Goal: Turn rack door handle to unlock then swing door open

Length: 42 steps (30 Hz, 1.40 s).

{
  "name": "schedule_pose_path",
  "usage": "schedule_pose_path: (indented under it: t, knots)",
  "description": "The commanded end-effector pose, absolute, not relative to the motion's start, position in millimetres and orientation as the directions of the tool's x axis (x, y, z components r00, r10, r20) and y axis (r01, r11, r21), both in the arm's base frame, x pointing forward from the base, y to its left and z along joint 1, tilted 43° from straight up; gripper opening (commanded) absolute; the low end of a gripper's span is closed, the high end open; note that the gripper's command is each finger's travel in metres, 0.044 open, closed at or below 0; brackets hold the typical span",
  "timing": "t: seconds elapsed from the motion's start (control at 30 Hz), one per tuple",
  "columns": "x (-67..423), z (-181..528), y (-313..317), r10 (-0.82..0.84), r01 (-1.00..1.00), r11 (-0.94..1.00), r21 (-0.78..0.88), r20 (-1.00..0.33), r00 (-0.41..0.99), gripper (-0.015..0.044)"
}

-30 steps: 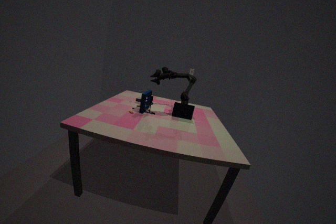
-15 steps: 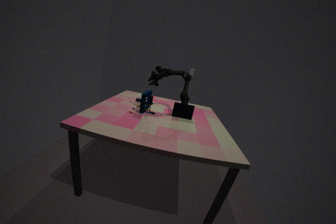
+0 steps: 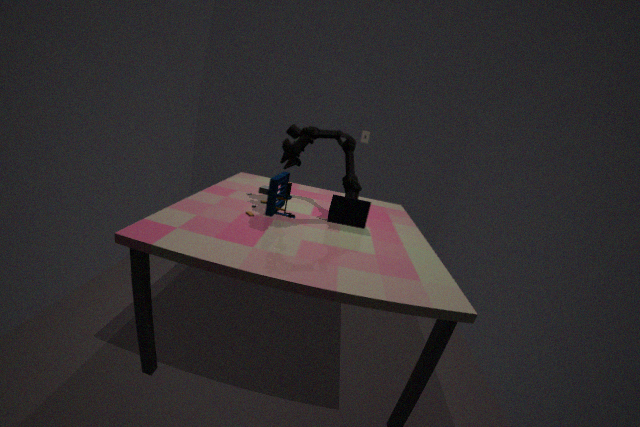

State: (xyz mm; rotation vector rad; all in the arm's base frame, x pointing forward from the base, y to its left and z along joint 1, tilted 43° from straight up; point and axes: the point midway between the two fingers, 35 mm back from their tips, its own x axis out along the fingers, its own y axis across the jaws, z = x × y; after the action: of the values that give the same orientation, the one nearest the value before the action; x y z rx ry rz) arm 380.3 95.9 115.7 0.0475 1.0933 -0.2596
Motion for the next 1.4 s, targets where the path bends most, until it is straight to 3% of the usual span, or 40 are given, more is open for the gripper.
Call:
schedule_pose_path:
  t: [0.0, 0.47, 0.97, 1.37]
  knots:
    - [377, 102, 104, -0.239, 0.244, 0.957, -0.156, -0.902, 0.360, 0.0283]
    - [357, 63, 121, -0.433, 0.225, 0.891, -0.395, -0.889, 0.150, 0.0283]
    - [335, 34, 136, -0.654, 0.136, 0.750, -0.647, -0.756, 0.009, 0.0283]
    - [336, 25, 130, -0.663, 0.131, 0.742, -0.657, -0.748, 0.006, 0.0283]
